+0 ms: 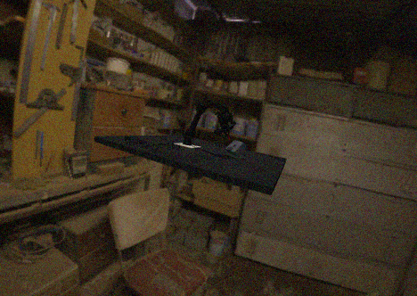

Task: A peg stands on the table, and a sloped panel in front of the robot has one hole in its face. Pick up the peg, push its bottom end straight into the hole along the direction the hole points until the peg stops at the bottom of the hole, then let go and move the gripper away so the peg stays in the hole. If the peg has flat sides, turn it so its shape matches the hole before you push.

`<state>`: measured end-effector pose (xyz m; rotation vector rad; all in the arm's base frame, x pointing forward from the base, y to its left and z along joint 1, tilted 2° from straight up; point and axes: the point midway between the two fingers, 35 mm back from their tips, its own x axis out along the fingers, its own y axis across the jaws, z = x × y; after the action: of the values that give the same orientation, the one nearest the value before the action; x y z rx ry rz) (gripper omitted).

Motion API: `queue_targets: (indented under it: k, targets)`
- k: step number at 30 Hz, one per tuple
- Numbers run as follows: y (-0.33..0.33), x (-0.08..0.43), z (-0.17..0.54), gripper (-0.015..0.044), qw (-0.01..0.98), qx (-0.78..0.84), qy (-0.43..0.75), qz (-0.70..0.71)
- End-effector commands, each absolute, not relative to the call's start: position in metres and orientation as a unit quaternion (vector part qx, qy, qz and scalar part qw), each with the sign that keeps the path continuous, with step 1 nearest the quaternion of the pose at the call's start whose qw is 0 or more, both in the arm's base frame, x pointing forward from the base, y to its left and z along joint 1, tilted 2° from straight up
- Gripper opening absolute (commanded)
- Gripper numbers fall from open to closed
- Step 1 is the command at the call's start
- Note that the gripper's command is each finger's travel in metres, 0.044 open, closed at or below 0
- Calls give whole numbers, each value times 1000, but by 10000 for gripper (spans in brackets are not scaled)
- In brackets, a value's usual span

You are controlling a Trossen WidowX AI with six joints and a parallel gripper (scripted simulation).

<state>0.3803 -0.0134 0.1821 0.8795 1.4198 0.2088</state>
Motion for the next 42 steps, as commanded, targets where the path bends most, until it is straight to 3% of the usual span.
queue_targets:
  k: [1, 25, 42]
  targets:
    - [-19, 383, 187, 0, 672, 394, 619, 100]
    - [-57, 388, 195, 0, 689, 426, 573, 122]
    - [-47, 398, 180, 0, 693, 430, 566, 124]
